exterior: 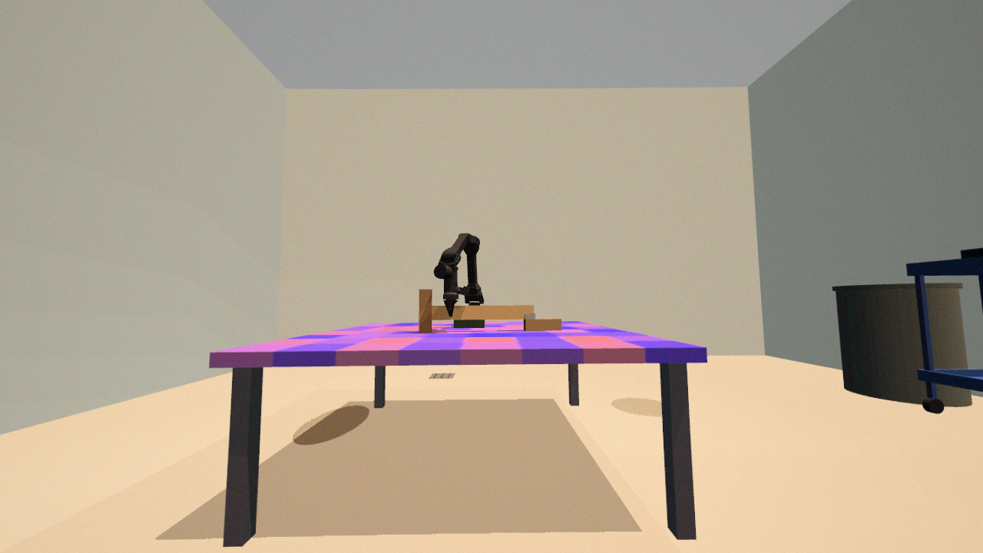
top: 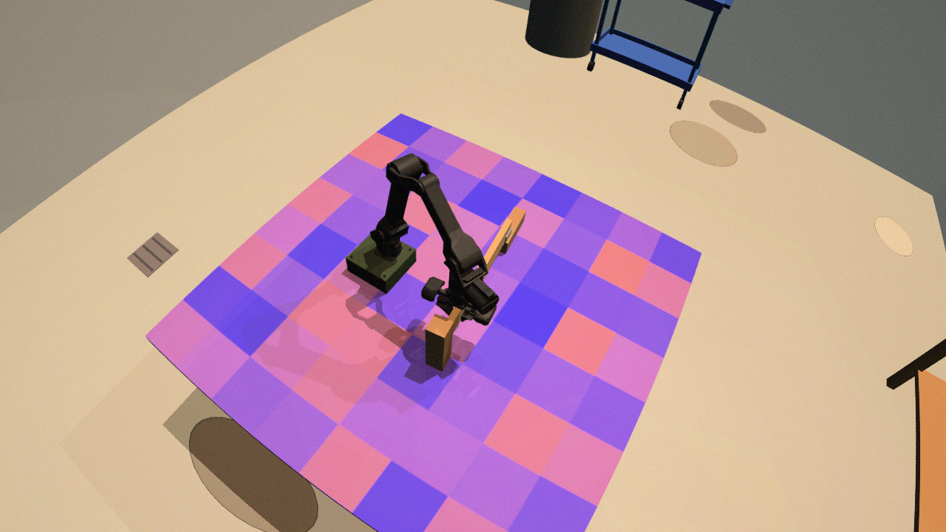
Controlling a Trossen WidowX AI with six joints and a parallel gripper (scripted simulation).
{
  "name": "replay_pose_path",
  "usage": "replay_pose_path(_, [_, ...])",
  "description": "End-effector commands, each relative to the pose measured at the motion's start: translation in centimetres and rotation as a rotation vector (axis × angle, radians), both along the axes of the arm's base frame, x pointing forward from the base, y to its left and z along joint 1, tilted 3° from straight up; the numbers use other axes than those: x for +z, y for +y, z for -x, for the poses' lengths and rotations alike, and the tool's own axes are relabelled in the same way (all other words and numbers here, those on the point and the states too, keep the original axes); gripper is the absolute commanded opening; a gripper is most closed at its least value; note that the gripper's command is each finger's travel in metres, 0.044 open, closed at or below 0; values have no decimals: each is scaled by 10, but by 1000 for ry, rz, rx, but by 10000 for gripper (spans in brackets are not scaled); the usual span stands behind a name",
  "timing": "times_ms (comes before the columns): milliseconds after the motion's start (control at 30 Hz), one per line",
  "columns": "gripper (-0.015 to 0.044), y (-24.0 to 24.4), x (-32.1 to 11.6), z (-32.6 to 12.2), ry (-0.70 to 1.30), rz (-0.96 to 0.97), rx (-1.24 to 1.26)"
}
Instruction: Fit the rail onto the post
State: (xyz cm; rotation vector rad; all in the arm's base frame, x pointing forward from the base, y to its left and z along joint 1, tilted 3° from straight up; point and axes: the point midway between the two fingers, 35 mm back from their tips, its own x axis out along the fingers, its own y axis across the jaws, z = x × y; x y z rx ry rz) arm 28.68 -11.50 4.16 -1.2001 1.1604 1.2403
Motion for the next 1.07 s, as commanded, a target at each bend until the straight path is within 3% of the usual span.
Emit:
replay_pose_path(0, [236, 0, 0, 0, 0, 0, 0])
replay_pose_path(267, [440, 0, 0, 0, 0, 0, 0])
replay_pose_path(567, [440, 29, 31, 2, -11, 5, 2])
replay_pose_path(1033, [440, 29, 31, 2, -11, 5, 2])
